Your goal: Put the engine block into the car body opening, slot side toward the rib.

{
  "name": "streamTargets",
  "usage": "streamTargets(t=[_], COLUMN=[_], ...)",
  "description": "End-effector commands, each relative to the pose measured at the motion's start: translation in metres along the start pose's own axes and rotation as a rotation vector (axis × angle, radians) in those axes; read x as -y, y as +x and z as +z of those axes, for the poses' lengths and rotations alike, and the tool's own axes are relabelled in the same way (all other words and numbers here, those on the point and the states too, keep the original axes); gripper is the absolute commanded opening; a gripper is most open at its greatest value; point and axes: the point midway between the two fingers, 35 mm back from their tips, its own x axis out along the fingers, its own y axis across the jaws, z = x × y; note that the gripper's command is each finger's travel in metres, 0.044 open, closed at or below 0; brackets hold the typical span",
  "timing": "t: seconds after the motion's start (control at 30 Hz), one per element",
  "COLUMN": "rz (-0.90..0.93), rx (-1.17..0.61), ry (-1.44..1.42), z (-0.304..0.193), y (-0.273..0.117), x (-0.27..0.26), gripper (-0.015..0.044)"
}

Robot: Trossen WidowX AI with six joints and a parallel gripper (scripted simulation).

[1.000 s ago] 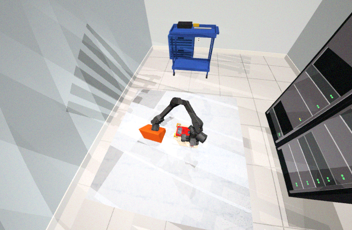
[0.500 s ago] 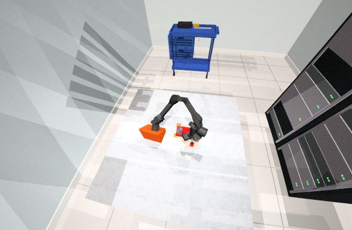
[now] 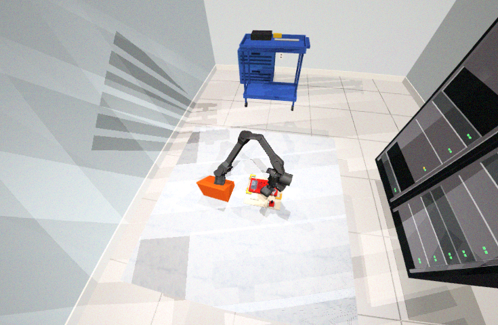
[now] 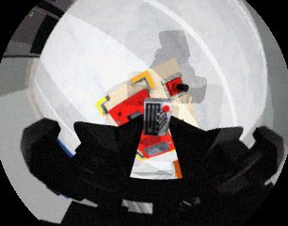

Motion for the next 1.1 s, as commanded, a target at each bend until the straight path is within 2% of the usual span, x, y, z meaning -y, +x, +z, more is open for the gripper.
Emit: streamTargets(t=[0.0, 0.5, 0.7, 1.07], rz=[0.008, 0.032, 0.032, 0.032], rx=[-0.001, -0.009, -0.008, -0.009], ry=[-0.127, -0.531, -0.580, -0.538], z=[-0.010, -0.042, -0.042, -0.042], y=[0.004, 0.018, 0.018, 0.018], x=[-0.010, -0.035, -0.035, -0.035], gripper=[0.0000, 0.0000, 0.0157, 0.0160])
